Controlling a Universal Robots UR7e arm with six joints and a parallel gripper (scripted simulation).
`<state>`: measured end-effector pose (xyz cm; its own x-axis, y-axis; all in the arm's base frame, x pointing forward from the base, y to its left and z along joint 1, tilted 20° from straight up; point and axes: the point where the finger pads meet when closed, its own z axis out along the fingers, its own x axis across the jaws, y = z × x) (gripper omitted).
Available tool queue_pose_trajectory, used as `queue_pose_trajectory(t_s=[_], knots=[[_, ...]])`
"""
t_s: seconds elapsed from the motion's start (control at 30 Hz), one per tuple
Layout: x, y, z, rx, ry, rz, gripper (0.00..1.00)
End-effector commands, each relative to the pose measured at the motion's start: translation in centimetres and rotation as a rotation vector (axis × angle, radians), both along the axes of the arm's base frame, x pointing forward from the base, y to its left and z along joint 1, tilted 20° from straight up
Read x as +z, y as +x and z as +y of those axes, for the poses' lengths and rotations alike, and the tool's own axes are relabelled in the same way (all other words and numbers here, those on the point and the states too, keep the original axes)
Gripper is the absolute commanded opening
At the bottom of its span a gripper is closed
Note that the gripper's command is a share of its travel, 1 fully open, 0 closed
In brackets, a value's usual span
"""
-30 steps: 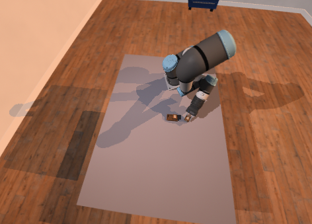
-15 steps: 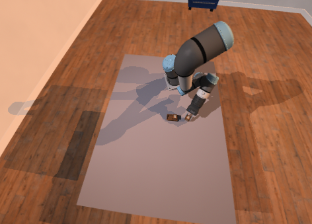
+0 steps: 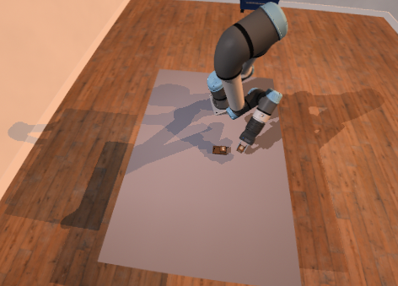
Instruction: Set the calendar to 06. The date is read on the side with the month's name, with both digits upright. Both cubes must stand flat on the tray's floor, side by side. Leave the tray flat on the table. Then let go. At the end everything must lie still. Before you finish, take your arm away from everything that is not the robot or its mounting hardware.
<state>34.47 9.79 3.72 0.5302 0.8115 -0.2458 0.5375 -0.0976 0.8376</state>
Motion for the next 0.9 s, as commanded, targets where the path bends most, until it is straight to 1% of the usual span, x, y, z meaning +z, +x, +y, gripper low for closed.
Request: queue_pose_trajectory(t_s=[0.0,0.2,0.87], knots=[[1.0,-0.1,0.4,0.0,0.001,-0.001,0.6],[1.9,-0.2,0.7,0.0,0.001,-0.001,0.6],[2.2,-0.2,0.8,0.0,0.001,-0.001,0.6]])
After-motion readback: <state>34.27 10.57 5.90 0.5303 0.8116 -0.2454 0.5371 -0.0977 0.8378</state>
